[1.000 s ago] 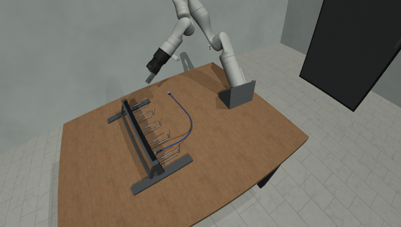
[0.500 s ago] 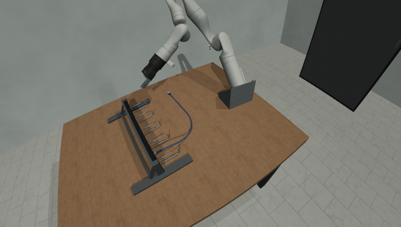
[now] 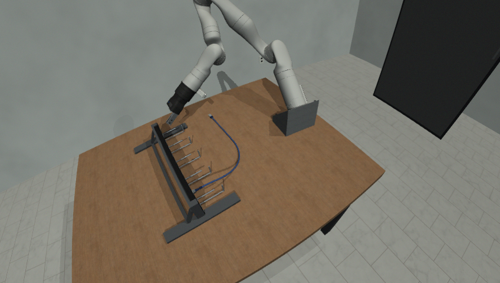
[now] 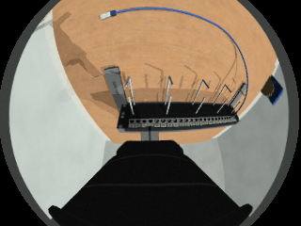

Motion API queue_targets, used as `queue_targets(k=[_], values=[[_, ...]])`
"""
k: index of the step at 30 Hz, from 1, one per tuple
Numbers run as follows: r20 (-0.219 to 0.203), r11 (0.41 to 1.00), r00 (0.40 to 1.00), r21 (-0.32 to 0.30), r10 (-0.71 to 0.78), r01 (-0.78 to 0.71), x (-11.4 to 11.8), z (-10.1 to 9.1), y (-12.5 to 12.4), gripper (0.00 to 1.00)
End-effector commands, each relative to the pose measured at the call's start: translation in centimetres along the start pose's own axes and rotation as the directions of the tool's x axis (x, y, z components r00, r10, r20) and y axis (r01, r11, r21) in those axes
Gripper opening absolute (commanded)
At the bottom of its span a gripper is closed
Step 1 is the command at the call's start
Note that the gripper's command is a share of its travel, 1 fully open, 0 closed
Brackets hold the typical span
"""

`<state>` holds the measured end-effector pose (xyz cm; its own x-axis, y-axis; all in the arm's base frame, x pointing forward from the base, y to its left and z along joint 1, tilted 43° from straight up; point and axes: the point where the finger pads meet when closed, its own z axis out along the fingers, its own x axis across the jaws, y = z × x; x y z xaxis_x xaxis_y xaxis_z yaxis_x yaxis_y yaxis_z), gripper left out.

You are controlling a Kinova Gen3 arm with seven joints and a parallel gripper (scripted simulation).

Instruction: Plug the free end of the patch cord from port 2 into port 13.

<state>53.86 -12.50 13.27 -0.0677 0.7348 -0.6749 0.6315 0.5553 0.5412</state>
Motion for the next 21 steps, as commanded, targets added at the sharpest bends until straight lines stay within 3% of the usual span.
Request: queue_targets(k=[1, 21], values=[[-0.001, 1.0, 1.0, 0.011, -0.001, 0.001, 0.14, 0.78, -0.54, 0.0], [-0.001, 1.0, 1.0, 0.011, -0.002, 0.002, 0.15, 1.27, -0.57, 0.0]])
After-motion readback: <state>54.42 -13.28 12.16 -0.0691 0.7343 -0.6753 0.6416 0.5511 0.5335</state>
